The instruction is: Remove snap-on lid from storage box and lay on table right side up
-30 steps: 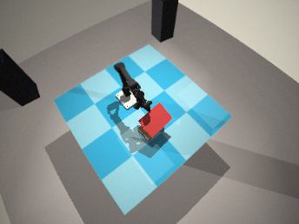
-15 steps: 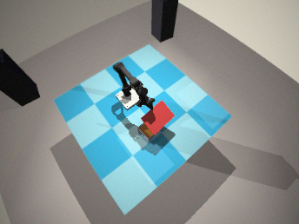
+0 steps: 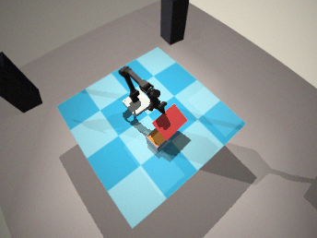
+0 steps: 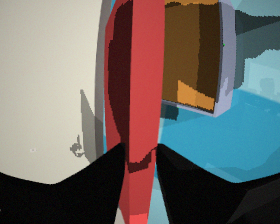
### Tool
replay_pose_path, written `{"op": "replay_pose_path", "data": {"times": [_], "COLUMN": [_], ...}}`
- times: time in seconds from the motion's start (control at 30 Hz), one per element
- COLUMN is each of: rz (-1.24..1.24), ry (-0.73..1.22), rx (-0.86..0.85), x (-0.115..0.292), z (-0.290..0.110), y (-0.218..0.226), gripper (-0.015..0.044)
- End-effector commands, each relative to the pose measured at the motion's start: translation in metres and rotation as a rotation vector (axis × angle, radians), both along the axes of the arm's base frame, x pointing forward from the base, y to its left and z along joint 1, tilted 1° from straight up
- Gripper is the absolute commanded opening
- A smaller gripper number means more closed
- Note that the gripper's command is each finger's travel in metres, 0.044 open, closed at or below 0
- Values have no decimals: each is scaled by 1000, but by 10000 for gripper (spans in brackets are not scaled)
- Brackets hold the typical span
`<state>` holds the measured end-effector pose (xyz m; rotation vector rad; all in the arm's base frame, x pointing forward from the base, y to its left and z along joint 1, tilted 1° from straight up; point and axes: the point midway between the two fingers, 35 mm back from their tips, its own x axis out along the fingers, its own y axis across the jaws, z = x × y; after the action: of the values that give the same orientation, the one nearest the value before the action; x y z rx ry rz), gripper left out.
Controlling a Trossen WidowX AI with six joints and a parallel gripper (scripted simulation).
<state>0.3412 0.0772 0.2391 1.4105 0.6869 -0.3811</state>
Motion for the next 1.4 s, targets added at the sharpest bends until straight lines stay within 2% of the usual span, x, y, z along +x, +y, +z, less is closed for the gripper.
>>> {"op": "replay_pose_path", "data": {"times": [0.0, 1.37], "rz": [-8, -8], "ry": [-6, -4], "rx": [4, 11], "x": [-1, -22], "z": [1, 0], "y": [7, 86], "gripper": [0, 0]}}
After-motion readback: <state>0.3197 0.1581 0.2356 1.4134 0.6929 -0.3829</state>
